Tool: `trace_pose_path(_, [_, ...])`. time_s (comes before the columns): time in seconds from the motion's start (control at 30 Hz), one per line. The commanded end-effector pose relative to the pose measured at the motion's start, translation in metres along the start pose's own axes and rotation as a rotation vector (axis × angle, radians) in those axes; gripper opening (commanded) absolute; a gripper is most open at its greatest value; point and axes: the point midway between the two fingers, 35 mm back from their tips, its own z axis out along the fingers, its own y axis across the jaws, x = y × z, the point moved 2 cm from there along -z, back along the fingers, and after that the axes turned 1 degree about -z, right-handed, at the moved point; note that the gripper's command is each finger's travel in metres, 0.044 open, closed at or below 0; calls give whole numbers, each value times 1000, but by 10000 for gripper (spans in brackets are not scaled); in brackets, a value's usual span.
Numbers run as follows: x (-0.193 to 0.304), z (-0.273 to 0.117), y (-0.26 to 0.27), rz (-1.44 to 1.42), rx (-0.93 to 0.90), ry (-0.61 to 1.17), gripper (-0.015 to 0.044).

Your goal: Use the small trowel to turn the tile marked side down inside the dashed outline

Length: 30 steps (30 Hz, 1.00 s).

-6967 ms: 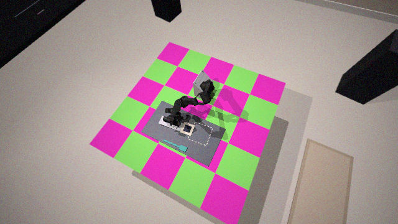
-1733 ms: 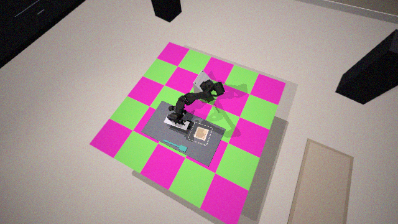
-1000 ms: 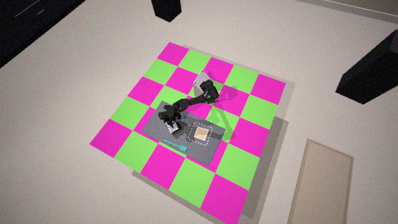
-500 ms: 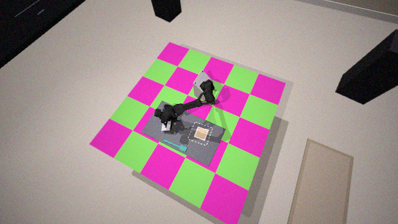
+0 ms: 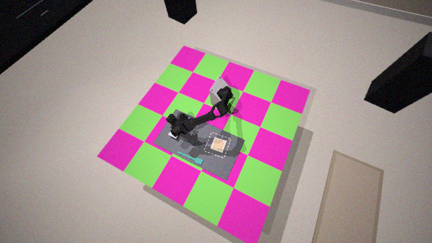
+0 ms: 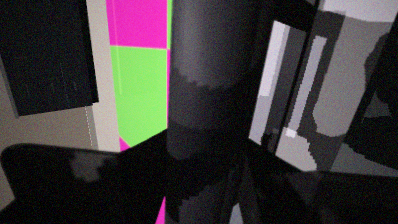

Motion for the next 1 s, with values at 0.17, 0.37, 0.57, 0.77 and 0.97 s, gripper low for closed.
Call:
trace_pose_path(0.17, [-3, 1, 9, 93, -82, -99, 0])
trace_pose_path(0.37, [-2, 4, 6, 93, -82, -99, 0])
trace_pose_path(0.57, [-2, 11, -1, 93, -81, -99, 0])
trace_pose_path(0.77, [-2, 18, -8, 93, -81, -99, 0])
trace_pose_path(0.97, [-2, 25, -15, 93, -80, -99, 0])
